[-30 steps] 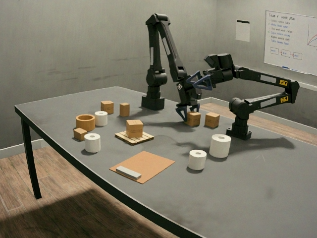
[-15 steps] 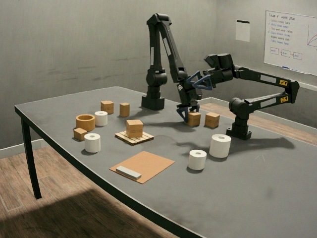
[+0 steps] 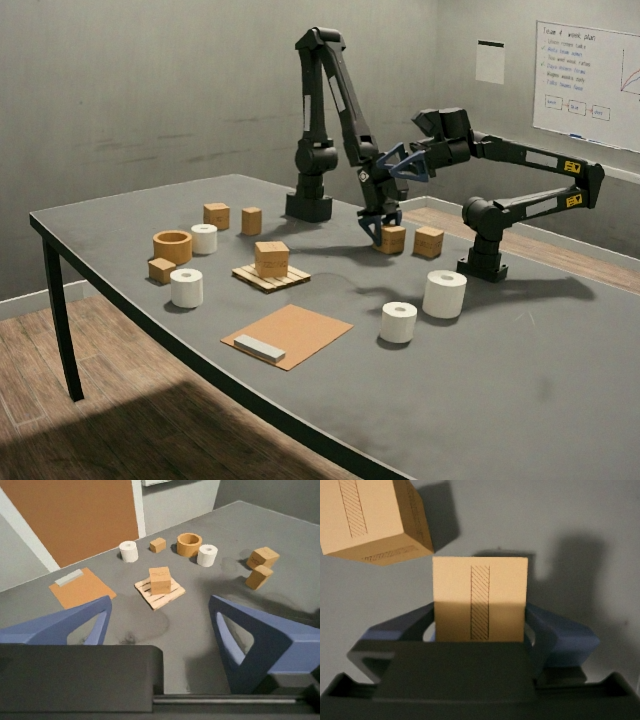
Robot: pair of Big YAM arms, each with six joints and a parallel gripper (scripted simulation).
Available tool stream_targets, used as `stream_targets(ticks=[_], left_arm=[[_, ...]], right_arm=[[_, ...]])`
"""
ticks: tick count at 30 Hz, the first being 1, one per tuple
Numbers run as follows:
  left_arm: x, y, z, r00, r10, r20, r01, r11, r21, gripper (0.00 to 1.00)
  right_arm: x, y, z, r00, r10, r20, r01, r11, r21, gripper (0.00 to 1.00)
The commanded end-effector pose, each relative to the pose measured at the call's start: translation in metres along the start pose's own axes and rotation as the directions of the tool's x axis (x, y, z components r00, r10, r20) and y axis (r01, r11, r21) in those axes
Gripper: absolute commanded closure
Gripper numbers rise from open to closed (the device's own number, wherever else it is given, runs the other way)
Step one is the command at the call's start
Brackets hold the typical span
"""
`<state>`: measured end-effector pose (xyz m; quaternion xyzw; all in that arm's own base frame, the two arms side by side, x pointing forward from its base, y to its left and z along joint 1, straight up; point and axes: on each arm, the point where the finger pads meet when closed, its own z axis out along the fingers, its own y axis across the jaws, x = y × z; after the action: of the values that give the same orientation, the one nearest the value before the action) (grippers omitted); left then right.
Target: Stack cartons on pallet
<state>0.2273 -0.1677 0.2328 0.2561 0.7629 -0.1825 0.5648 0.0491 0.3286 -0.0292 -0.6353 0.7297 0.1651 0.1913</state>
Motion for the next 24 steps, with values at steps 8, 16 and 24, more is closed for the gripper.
stream_targets(ticks=[8, 16, 24], left_arm=[[-0.010, 0.001, -0.001, 1.000, -0.013, 0.024, 0.013, 1.000, -0.004, 0.00], [-0.010, 0.001, -0.001, 1.000, -0.013, 0.024, 0.013, 1.000, -0.004, 0.00], [-0.010, 0.001, -0.001, 1.000, -0.013, 0.024, 0.013, 1.000, -0.004, 0.00]], right_arm=[[-0.015, 0.000, -0.008, 0.999, 0.016, 0.033, -0.016, 1.000, 0.002, 0.45], [-0.039, 0.000, -0.049, 0.999, 0.015, 0.039, -0.015, 1.000, 0.002, 0.45], [-0.074, 0.000, -0.119, 0.999, 0.015, 0.040, -0.015, 1.000, 0.002, 0.45]])
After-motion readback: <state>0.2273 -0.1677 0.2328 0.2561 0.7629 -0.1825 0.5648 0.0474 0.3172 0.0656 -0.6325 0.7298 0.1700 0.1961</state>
